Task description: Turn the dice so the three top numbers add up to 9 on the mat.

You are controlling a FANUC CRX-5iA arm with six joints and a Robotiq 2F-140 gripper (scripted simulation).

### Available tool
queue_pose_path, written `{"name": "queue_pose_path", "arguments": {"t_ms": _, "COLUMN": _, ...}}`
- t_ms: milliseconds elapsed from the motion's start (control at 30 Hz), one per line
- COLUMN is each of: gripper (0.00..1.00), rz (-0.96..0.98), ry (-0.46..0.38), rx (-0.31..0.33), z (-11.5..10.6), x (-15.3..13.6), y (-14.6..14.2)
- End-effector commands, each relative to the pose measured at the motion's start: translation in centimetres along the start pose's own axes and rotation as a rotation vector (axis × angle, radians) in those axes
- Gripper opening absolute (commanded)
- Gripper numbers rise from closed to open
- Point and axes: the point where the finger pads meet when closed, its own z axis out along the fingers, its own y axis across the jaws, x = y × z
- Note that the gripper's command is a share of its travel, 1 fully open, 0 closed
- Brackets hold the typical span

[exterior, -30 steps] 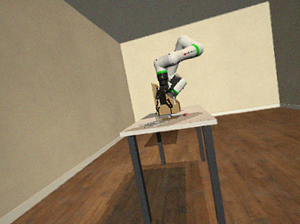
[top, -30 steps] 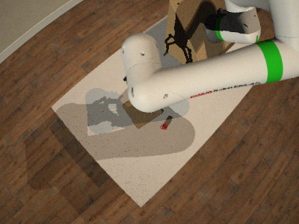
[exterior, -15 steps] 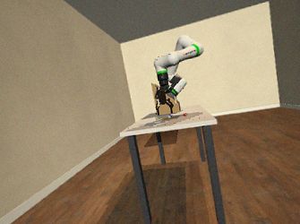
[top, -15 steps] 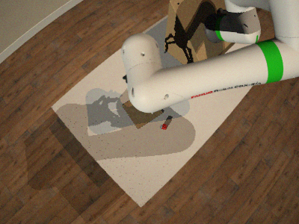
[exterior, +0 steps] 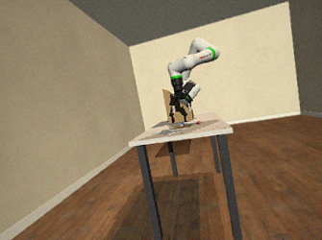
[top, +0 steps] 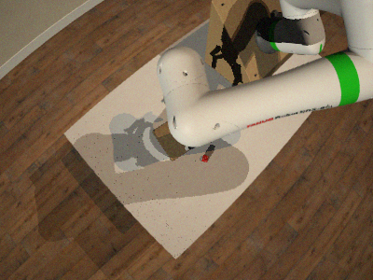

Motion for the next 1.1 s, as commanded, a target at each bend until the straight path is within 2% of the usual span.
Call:
{"name": "queue_pose_path", "arguments": {"t_ms": 0, "gripper": 1.0, "rz": 0.174, "ry": 0.0, "rx": -0.01, "z": 0.1, "x": -0.3, "y": -0.8}}
{"name": "queue_pose_path", "arguments": {"t_ms": 100, "gripper": 1.0, "rz": 0.284, "ry": 0.001, "rx": -0.01, "z": 0.1, "x": -0.5, "y": -1.3}}
{"name": "queue_pose_path", "arguments": {"t_ms": 200, "gripper": 1.0, "rz": 0.297, "ry": 0.001, "rx": -0.01, "z": 0.2, "x": -0.5, "y": -1.4}}
{"name": "queue_pose_path", "arguments": {"t_ms": 267, "gripper": 1.0, "rz": 0.436, "ry": 0.002, "rx": -0.01, "z": 0.2, "x": -0.8, "y": -2.1}}
{"name": "queue_pose_path", "arguments": {"t_ms": 633, "gripper": 1.0, "rz": 0.823, "ry": 0.005, "rx": -0.01, "z": 0.5, "x": -1.6, "y": -3.9}}
{"name": "queue_pose_path", "arguments": {"t_ms": 733, "gripper": 1.0, "rz": 0.85, "ry": 0.005, "rx": -0.01, "z": 0.5, "x": -1.7, "y": -4.0}}
{"name": "queue_pose_path", "arguments": {"t_ms": 800, "gripper": 1.0, "rz": 0.985, "ry": 0.006, "rx": -0.01, "z": 0.6, "x": -2.0, "y": -4.7}}
{"name": "queue_pose_path", "arguments": {"t_ms": 1067, "gripper": 1.0, "rz": 1.232, "ry": 0.007, "rx": -0.009, "z": 0.8, "x": -2.6, "y": -5.8}}
